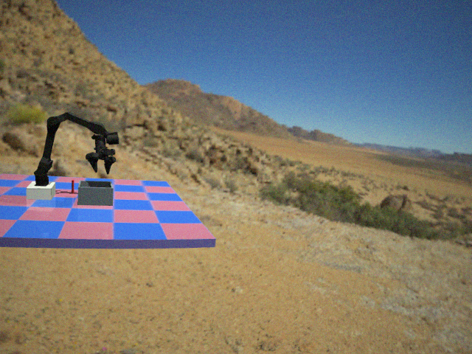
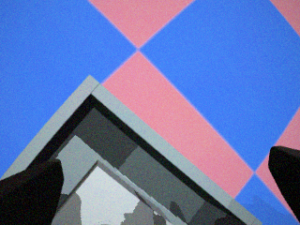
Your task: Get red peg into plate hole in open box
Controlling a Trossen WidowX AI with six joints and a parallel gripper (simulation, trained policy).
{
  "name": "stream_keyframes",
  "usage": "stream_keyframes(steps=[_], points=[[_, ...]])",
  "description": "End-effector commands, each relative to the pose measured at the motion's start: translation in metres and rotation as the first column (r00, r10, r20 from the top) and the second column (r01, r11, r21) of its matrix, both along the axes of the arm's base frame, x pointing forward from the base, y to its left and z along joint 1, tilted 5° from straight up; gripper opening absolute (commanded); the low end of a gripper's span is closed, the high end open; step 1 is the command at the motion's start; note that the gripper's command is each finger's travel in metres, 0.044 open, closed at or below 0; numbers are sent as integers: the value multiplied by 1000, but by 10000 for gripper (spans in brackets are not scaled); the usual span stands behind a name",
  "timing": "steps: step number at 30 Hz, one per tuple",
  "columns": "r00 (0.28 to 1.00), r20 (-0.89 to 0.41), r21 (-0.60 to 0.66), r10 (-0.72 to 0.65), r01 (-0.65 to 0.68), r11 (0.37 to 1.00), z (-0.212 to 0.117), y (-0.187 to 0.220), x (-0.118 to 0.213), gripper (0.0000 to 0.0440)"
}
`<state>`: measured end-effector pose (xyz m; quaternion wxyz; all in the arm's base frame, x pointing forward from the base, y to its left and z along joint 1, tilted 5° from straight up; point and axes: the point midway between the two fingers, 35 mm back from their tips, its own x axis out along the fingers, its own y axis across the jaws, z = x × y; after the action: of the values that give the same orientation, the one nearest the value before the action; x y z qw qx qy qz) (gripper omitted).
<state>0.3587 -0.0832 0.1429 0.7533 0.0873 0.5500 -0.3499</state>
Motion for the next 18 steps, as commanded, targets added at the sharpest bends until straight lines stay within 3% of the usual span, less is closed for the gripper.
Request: stream_keyframes(steps=[1, 9, 18], points=[[1000, -8, 47, 0, 0, 999, 1, 29, -12, 440], [997, -71, 154, -20, 31, 988, 0, 100, -56, 440], [982, -171, 209, -74, 110, 972, -6, 153, -112, 440]])
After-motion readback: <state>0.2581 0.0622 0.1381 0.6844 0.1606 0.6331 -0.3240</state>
